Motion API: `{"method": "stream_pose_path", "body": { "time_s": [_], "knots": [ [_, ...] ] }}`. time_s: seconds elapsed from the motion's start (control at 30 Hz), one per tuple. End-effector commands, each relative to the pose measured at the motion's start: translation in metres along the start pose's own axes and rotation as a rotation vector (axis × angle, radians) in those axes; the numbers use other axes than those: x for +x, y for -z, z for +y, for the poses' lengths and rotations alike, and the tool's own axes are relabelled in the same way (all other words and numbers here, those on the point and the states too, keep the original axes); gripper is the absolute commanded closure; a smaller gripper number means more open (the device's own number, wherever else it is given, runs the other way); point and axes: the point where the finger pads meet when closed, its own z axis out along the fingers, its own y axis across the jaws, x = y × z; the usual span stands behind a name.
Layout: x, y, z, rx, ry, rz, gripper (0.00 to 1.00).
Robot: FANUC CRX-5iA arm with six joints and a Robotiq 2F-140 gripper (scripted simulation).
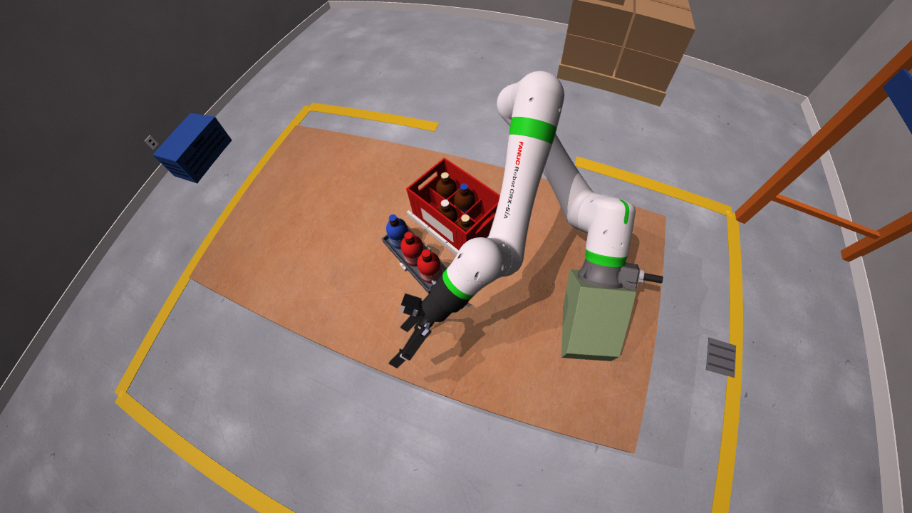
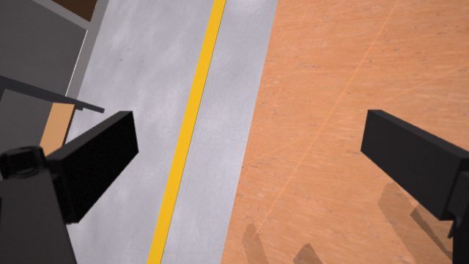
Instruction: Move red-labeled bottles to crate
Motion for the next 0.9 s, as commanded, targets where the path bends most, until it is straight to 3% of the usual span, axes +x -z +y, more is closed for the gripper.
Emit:
{"method": "stream_pose_path", "body": {
  "time_s": [0.0,0.57,0.7,0.87],
  "knots": [
    [0.001,0.0,-0.001,0.001,0.0,0.001,0.0],
    [0.001,0.001,-0.001,0.001,0.001,0.002,0.0],
    [0.032,0.029,-0.024,-0.012,0.003,0.01,0.0],
    [0.048,0.059,-0.049,-0.004,0.001,0.005,0.0]
  ]
}}
